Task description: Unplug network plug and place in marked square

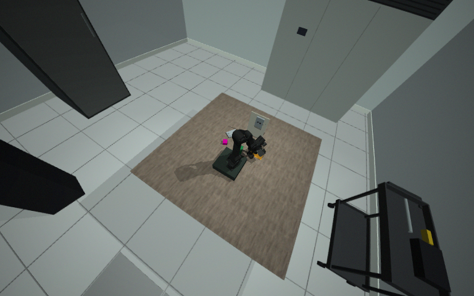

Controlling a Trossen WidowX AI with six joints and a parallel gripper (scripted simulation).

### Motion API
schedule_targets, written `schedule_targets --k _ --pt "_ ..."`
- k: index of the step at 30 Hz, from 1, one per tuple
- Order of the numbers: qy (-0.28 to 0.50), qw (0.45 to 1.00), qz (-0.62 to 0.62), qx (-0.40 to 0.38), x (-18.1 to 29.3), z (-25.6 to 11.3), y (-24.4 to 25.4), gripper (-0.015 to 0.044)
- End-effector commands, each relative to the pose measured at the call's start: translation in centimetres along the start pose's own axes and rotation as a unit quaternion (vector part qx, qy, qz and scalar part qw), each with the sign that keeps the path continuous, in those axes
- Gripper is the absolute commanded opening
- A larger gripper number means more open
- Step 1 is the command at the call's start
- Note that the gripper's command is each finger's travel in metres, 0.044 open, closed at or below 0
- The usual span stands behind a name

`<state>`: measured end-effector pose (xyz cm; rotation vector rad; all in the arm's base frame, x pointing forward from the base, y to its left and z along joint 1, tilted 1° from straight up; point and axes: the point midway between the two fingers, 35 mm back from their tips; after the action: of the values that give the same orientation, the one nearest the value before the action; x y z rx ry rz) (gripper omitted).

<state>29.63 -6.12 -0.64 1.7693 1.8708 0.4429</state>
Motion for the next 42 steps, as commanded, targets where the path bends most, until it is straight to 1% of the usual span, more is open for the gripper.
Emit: schedule_targets --k 1,18,24,42 --pt "-0.002 1.000 0.000 0.002 0.0 0.2 -0.1 0.0000" --pt "0.000 1.000 -0.002 -0.001 0.3 0.3 0.0 0.0000" --pt "0.000 1.000 -0.002 -0.001 0.3 0.3 0.0 0.0156" --pt "-0.001 1.000 -0.001 0.000 0.1 -0.7 0.0 0.0156"
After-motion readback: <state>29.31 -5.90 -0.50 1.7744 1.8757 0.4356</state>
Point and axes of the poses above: the point midway between the two fingers, 35 mm back from their tips, its own z axis out along the fingers, its own y axis across the jaws, x = y × z, and after that the axes turned 15 degrees about -z, right-handed
